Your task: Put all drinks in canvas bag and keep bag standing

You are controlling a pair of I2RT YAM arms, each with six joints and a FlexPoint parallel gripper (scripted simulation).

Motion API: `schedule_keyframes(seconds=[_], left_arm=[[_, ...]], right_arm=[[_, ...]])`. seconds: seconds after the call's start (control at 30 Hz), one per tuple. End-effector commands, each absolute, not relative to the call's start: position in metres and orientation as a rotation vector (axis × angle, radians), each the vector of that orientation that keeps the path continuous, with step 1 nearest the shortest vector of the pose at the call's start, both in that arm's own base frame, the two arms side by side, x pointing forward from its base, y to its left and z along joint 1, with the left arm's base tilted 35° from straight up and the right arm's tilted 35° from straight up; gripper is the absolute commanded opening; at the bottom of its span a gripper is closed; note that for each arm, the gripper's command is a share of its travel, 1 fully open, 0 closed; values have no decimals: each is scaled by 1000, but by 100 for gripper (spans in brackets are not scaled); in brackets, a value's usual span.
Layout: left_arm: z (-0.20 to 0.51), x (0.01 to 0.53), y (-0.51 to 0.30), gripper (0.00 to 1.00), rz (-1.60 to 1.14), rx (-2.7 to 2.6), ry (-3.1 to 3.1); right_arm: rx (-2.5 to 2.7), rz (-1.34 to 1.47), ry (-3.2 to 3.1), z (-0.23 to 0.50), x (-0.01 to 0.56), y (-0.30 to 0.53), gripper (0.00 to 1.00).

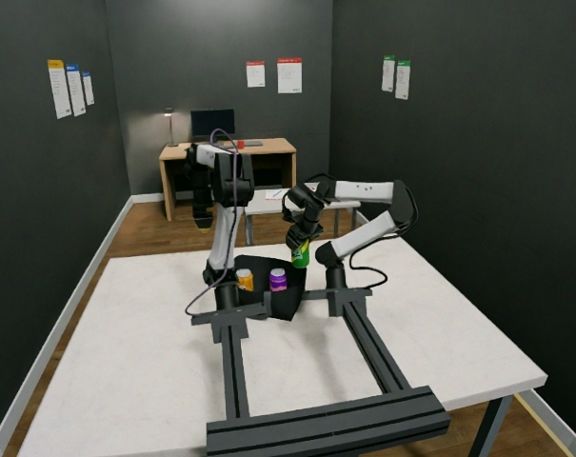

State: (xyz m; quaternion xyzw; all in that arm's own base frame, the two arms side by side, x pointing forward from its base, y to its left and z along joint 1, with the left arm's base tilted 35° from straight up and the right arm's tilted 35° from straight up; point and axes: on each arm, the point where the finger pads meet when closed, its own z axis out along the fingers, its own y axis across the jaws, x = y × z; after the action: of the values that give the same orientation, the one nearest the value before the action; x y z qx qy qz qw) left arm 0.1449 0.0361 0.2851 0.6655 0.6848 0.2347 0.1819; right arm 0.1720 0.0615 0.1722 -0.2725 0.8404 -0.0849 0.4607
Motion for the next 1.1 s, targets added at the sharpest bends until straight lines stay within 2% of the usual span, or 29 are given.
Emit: schedule_keyframes(seconds=[0.0,1.07], left_arm=[[284,148,36,86,652,1881,1934],[284,148,36,86,652,1881,1934]], right_arm=[[-609,-117,2003,201,175,67,67],[-643,-139,2009,163,193,66,67]])
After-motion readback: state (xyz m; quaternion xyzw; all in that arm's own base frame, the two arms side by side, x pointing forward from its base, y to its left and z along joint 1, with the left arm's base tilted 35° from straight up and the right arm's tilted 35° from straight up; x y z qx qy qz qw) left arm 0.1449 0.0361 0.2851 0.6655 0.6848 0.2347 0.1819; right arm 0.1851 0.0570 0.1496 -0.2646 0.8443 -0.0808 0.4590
